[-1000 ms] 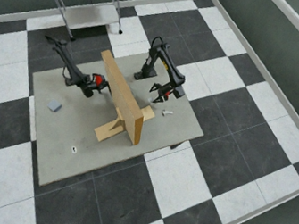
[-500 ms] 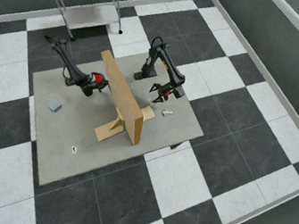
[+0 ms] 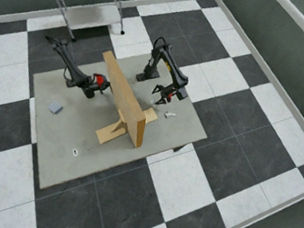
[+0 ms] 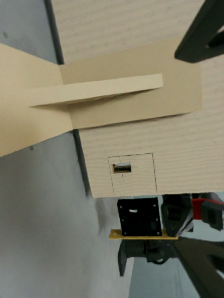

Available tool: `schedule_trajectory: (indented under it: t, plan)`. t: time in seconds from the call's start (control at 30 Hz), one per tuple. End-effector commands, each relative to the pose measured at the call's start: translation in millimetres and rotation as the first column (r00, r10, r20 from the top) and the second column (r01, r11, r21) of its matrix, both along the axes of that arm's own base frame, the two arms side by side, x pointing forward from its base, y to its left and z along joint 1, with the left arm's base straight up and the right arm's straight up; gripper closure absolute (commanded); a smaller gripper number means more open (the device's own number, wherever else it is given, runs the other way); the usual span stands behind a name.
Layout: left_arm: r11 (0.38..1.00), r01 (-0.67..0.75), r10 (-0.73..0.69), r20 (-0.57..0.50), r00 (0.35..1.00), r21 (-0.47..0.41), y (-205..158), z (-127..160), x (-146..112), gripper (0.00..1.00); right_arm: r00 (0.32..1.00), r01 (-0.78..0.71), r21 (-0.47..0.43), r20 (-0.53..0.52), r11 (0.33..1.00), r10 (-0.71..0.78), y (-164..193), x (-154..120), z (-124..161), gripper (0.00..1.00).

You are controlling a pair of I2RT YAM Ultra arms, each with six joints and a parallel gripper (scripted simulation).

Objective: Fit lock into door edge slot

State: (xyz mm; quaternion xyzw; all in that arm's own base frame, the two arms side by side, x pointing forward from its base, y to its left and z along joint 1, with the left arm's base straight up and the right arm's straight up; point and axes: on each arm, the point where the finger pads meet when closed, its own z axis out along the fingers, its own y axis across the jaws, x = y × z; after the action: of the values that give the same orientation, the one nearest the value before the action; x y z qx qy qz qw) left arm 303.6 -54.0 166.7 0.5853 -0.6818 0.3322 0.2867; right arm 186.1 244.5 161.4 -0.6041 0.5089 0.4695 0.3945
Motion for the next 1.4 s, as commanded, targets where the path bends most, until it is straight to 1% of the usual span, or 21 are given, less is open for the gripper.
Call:
schedule_trajectory:
  t: [0.0, 1.03, 1.07, 1.1, 1.37]
  plan:
    - [1.000, 0.014, -0.014, 0.001, 1.000, -0.006, -4.0, 5.2, -2.8, 0.00, 0.994, -0.063, 0.084, 0.092, 0.994, 0.056, 5.4, -4.8, 31.1, 1.00]
    - [1.000, 0.014, -0.014, 0.001, 1.000, -0.006, -4.0, 5.2, -2.8, 0.00, 0.993, -0.046, 0.107, 0.112, 0.993, 0.034, 7.3, 4.8, 40.1, 1.00]
    - [1.000, 0.014, -0.014, 0.001, 1.000, -0.006, -4.0, 5.2, -2.8, 0.00, 0.995, -0.042, 0.099, 0.095, 0.994, 0.033, 6.9, 3.7, 37.0, 1.00]
    - [1.000, 0.014, -0.014, 0.001, 1.000, -0.006, -4.0, 5.2, -2.8, 0.00, 0.998, -0.035, 0.084, 0.057, 0.996, 0.031, 5.6, 2.0, 25.4, 1.00]
    - [1.000, 0.014, -0.014, 0.001, 1.000, -0.006, -4.0, 5.2, -2.8, 0.00, 0.999, -0.018, 0.049, 0.028, 0.999, 0.017, 3.5, 1.4, 12.7, 1.00]
